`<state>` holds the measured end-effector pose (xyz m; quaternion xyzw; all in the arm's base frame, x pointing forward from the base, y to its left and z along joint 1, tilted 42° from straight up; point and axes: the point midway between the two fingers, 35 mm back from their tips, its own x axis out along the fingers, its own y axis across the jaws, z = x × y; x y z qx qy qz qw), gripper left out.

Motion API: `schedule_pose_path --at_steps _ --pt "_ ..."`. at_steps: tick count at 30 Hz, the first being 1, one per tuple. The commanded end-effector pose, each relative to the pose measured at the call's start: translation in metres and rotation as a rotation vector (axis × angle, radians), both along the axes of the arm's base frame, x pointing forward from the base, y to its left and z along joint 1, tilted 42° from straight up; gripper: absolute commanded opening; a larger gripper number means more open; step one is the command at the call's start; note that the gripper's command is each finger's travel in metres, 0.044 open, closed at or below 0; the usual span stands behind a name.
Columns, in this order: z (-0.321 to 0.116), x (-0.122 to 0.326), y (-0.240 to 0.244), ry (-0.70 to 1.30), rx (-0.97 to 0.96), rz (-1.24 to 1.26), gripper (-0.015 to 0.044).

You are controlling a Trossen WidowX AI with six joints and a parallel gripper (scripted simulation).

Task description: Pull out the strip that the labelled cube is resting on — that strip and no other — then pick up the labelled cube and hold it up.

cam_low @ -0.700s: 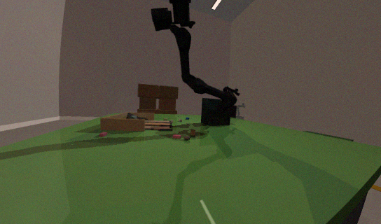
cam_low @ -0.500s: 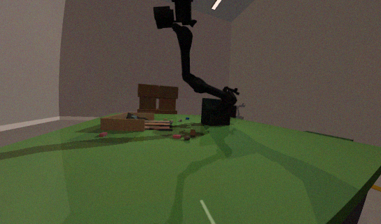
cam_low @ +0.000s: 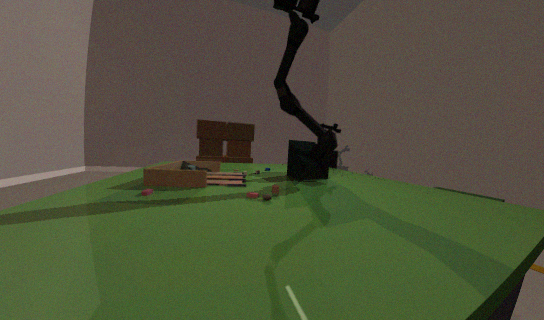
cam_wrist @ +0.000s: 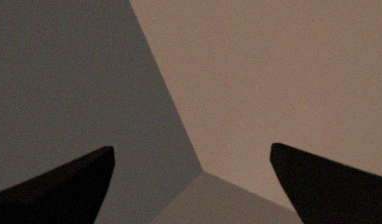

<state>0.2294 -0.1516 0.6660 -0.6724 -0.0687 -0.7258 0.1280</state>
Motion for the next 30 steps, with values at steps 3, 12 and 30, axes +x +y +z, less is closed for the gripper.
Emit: schedule_pose_path --at_steps 3,12,30 --pt "0.017 -0.087 0.006 -0.127 -0.037 -0.208 0.0400" --pt "0.023 -0.190 0.064 -0.271 -0.188 -0.532 0.0400" --pt "-0.025 -0.268 0.253 -0.553 -0.536 -1.104 0.0400"
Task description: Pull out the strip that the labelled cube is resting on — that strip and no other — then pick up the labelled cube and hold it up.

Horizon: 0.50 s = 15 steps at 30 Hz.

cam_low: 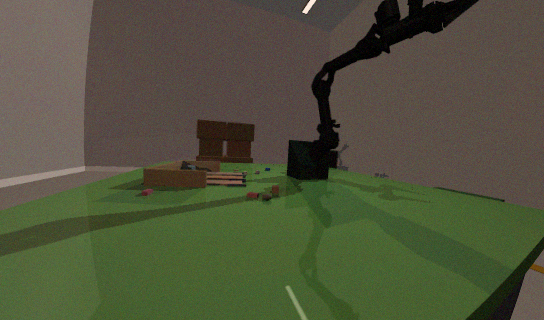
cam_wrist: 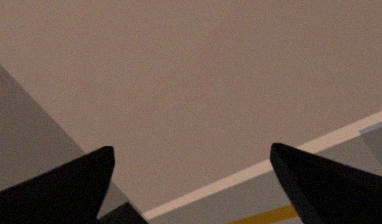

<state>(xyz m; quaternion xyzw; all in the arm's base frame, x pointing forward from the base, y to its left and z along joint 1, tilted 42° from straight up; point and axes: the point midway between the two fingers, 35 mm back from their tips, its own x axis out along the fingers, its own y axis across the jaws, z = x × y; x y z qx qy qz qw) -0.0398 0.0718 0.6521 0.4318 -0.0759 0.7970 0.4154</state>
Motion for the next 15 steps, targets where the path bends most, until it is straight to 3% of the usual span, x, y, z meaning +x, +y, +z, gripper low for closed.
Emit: schedule_pose_path --at_steps 1,9,15 --pt "-0.017 0.004 0.043 -0.040 -0.077 -0.113 0.0400" --pt "-0.073 0.059 0.142 -0.104 -0.295 -0.393 0.0400" --pt "-0.123 0.127 0.180 -0.123 -0.453 -0.598 0.0400"
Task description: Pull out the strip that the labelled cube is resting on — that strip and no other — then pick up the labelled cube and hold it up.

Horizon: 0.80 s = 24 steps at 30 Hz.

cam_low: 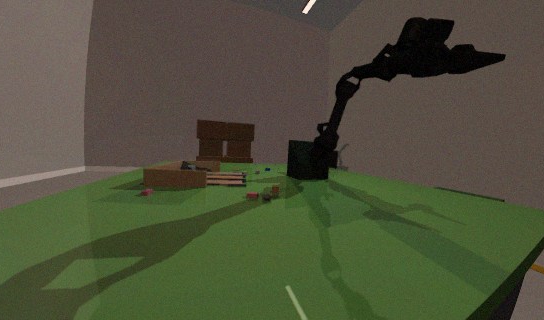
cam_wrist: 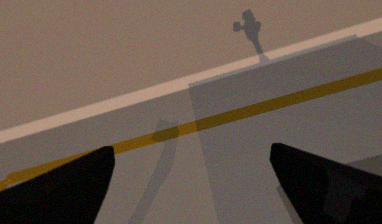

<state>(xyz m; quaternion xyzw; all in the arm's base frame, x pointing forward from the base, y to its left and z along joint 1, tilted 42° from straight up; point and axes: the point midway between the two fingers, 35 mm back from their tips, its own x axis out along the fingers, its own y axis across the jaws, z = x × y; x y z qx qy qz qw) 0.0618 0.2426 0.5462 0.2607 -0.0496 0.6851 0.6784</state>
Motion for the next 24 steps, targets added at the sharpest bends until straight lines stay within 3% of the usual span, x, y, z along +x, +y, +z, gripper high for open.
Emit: schedule_pose_path --at_steps 1,12,24 --pt "-0.026 0.039 0.012 -0.008 -0.074 -0.107 0.0400" --pt "-0.146 0.193 0.000 0.126 -0.342 -0.431 0.0400" --pt "-0.289 0.304 -0.125 0.426 -0.521 -0.726 0.0400"
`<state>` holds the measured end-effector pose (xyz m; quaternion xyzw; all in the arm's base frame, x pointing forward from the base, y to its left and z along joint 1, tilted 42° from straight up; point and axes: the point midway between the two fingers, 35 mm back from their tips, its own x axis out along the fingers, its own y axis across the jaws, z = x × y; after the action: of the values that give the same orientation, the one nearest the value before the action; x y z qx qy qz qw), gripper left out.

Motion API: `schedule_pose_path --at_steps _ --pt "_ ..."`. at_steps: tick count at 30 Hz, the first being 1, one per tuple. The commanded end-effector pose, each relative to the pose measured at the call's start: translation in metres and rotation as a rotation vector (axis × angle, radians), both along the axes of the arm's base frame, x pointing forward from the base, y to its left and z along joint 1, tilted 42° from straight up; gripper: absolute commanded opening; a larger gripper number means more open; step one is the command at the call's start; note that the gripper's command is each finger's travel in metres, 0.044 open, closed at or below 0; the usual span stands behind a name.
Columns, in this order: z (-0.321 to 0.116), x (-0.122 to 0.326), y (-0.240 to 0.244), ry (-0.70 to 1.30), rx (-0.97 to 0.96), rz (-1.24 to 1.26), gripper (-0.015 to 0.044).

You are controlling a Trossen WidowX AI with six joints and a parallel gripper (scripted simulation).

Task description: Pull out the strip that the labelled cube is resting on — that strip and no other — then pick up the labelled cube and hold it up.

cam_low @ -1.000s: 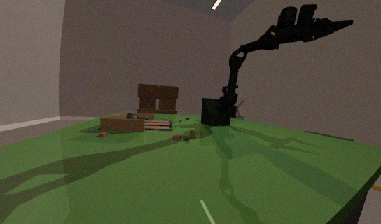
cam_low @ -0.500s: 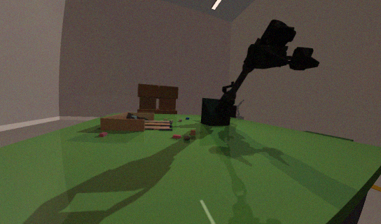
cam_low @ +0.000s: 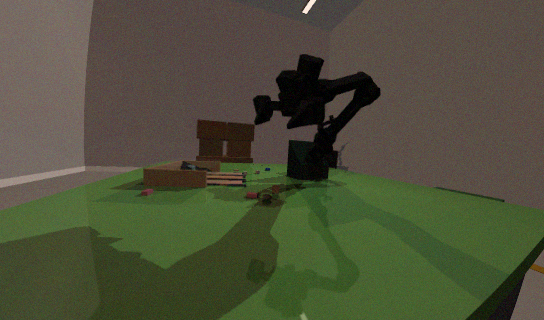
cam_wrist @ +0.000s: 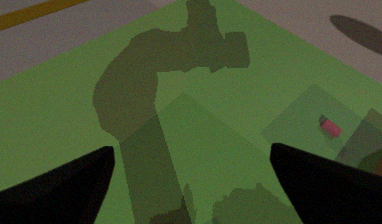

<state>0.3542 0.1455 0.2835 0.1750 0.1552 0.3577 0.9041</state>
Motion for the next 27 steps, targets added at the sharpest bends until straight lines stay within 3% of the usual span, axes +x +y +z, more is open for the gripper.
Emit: schedule_pose_path --at_steps 1,9,17,27 --pt "-0.038 0.016 -0.042 0.076 -0.016 -0.086 0.0400" --pt "-0.126 0.019 -0.149 0.273 0.009 -0.304 0.0400" --pt "-0.207 -0.029 -0.245 0.464 0.133 -0.534 0.0400" --pt "-0.213 -0.035 -0.251 0.478 0.147 -0.553 0.0400"
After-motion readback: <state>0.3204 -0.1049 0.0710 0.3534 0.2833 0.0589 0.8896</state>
